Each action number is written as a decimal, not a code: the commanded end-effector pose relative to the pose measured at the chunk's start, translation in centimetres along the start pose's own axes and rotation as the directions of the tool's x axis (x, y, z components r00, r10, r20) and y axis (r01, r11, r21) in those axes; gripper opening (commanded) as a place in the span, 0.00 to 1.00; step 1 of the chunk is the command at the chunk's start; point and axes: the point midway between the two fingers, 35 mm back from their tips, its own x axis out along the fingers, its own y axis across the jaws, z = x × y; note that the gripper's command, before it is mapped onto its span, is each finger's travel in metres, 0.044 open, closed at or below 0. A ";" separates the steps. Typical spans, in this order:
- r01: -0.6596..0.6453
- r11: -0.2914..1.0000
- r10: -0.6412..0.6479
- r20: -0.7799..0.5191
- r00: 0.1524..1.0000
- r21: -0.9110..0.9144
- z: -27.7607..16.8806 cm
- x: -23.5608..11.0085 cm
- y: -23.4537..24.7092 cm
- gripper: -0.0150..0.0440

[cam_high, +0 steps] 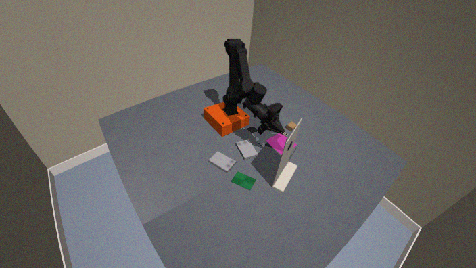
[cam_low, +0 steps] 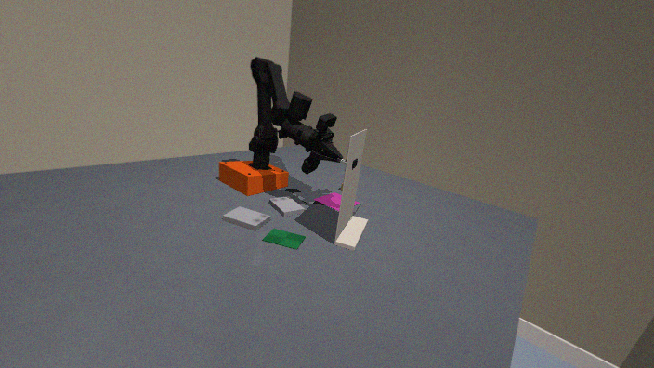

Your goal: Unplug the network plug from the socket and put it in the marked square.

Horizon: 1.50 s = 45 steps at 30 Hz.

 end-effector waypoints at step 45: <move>-0.574 0.786 0.592 0.012 0.806 -0.231 10.9 0.3 10.6 0.25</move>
